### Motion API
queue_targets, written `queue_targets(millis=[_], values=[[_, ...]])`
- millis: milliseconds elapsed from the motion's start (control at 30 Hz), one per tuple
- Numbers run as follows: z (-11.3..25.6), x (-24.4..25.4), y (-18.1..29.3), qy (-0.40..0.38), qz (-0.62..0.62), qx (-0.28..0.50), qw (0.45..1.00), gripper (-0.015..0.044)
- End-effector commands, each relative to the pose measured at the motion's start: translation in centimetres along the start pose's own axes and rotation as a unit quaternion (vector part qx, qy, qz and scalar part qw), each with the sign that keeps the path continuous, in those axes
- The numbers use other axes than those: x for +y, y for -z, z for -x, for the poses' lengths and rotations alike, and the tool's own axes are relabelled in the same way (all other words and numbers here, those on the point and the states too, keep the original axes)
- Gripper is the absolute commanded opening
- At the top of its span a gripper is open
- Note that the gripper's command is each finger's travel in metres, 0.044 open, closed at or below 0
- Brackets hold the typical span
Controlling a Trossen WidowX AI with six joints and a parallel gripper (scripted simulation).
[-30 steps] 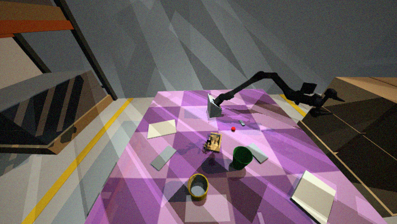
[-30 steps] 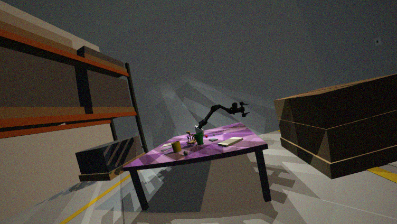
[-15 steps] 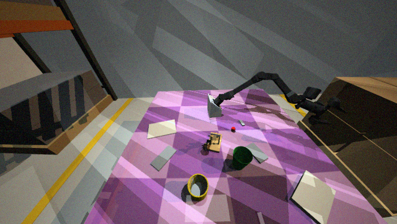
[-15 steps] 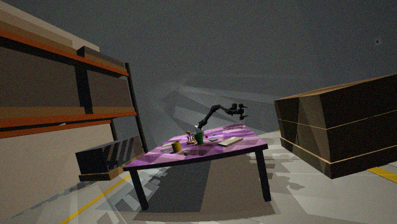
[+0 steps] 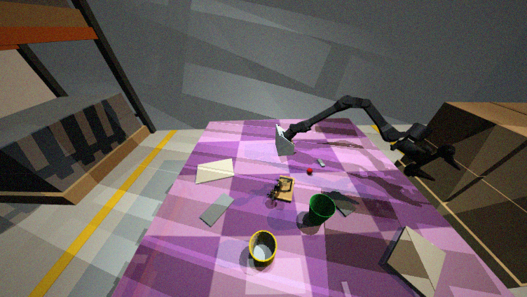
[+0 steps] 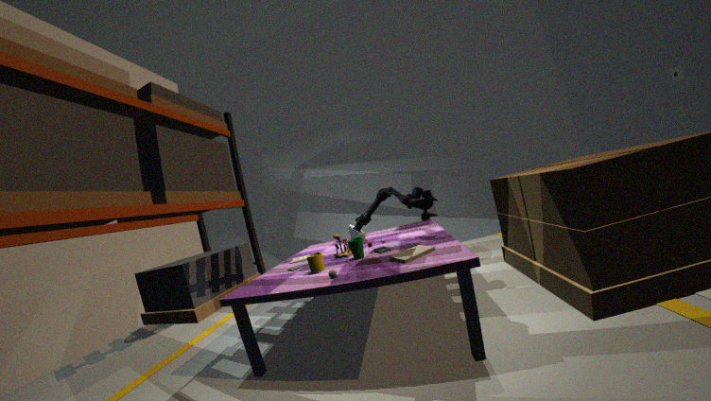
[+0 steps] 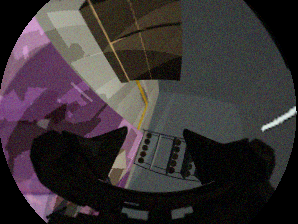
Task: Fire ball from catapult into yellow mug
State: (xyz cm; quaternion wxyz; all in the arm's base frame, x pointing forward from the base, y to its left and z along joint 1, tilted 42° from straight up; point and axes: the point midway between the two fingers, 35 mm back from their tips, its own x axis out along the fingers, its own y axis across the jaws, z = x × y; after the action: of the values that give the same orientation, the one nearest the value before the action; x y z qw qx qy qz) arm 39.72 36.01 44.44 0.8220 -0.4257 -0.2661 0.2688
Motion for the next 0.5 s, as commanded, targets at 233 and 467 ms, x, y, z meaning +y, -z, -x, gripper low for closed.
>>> queue_targets(millis=[233, 467], values=[[0.2, 2.8, 8.6, -0.073, -0.041, 0.086, 0.993, 0.0440], [1.2, 4.1, 13.6, -0.110, -0.072, 0.139, 0.982, 0.0440]])
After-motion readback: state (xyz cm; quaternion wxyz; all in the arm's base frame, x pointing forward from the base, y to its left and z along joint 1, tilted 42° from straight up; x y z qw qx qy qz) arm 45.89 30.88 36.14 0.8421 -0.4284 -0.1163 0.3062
